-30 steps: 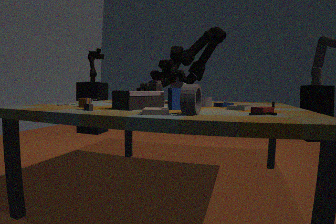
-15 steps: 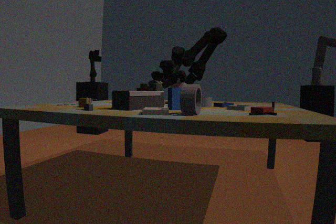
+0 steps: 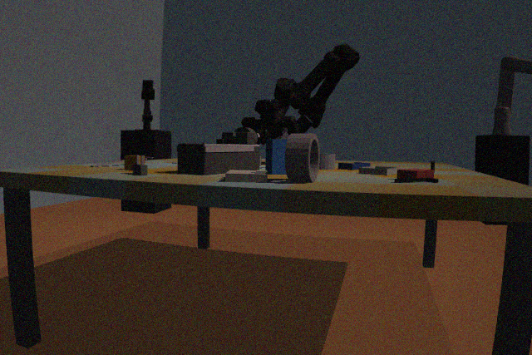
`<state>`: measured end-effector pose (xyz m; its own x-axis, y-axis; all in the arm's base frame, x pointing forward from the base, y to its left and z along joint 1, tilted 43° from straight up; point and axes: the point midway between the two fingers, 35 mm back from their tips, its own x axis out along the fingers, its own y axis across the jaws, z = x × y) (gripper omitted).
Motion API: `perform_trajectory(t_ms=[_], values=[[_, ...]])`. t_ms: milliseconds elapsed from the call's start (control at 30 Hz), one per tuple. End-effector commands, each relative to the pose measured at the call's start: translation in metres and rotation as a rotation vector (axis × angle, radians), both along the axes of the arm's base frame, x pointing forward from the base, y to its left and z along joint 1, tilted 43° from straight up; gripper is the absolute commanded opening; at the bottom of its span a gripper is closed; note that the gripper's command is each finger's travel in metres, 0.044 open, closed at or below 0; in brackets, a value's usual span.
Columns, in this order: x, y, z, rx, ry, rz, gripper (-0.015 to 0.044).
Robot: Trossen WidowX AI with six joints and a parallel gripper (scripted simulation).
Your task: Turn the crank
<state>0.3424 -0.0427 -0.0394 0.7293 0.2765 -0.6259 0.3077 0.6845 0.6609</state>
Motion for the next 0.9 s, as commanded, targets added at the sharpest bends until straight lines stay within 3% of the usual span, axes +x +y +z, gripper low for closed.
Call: perform_trajectory(t_ms=[0, 867], values=[[0.002, 0.009, -0.004, 0.000, 0.000, 0.013, 0.0000], [-0.003, 0.015, -0.044, 0.000, 0.001, 0.013, 0.0000]])
